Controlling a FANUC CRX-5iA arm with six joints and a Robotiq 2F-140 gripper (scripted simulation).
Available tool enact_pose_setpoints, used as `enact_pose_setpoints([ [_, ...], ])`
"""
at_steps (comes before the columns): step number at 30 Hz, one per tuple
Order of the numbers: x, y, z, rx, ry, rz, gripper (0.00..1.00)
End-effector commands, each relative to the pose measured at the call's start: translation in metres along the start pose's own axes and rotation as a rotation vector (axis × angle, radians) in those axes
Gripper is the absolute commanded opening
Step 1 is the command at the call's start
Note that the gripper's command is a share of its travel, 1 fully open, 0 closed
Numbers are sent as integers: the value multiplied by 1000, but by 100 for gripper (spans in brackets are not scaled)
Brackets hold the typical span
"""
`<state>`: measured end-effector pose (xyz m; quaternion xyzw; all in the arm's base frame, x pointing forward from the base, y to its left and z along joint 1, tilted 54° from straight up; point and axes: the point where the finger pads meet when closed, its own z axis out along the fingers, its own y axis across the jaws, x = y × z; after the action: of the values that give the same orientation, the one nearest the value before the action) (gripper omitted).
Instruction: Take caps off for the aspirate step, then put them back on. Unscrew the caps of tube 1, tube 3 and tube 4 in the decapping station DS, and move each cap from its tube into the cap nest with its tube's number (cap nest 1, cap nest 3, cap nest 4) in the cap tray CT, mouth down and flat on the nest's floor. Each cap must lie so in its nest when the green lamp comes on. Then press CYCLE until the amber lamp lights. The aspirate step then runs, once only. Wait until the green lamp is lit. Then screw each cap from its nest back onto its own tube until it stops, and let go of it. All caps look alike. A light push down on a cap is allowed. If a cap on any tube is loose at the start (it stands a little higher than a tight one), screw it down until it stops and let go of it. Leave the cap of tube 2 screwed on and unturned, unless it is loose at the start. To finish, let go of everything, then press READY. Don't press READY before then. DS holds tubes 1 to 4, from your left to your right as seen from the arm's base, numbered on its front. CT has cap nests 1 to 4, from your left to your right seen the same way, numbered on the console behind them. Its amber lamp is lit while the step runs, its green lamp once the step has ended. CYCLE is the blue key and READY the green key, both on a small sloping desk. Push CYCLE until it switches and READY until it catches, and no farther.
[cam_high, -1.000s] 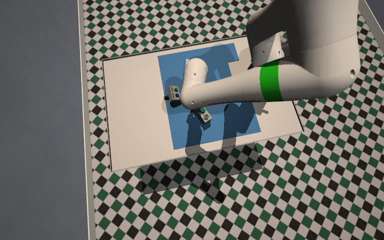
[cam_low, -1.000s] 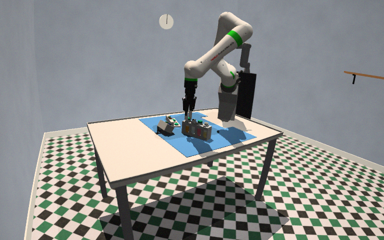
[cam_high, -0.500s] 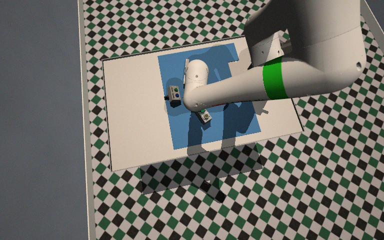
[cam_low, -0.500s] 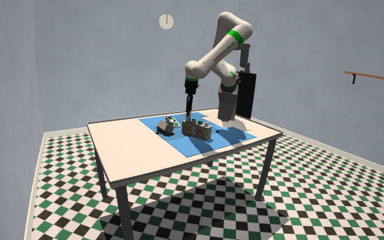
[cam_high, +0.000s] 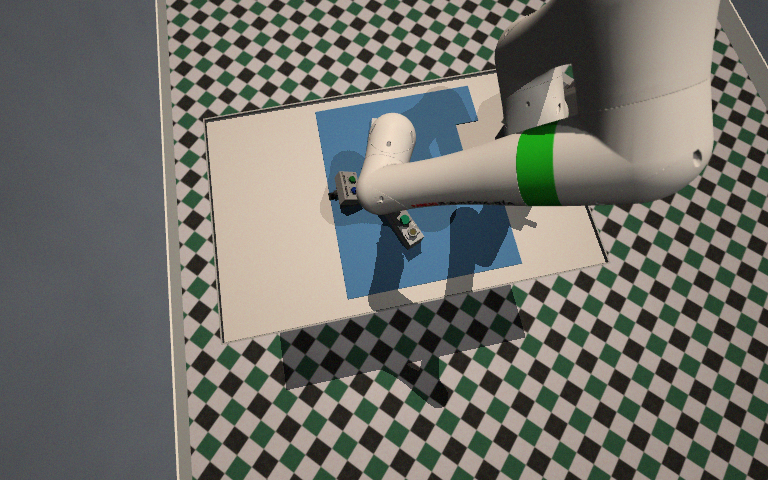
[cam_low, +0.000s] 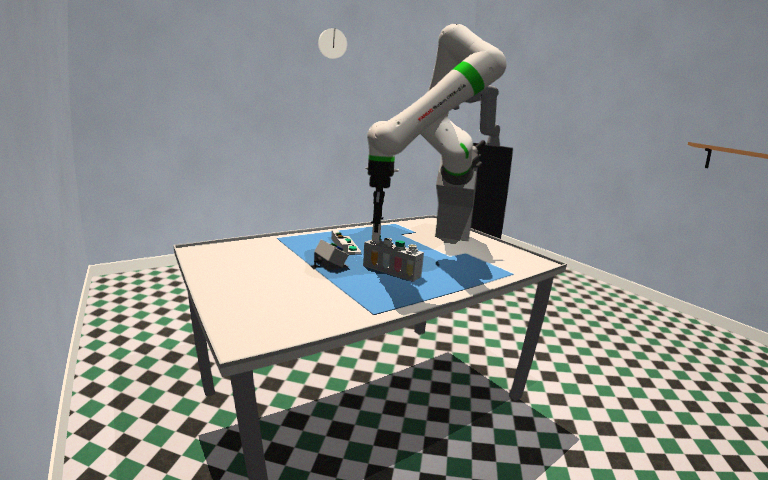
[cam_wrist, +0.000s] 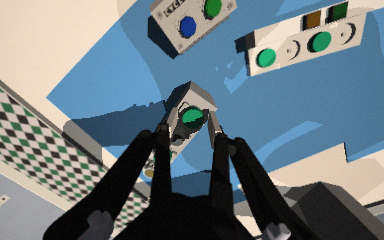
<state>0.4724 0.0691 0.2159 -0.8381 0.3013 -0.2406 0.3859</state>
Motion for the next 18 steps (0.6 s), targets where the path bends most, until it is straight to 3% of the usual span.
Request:
enact_pose_setpoints([
  [1,0,0,0,1,-1,0,35],
  [3,0,0,0,1,-1,0,35],
  [6,0,0,0,1,-1,250,35],
  [11,0,0,0,1,-1,333,35],
  [13,0,0,0,1,-1,500,35],
  [18,0,0,0,1,-1,667,35],
])
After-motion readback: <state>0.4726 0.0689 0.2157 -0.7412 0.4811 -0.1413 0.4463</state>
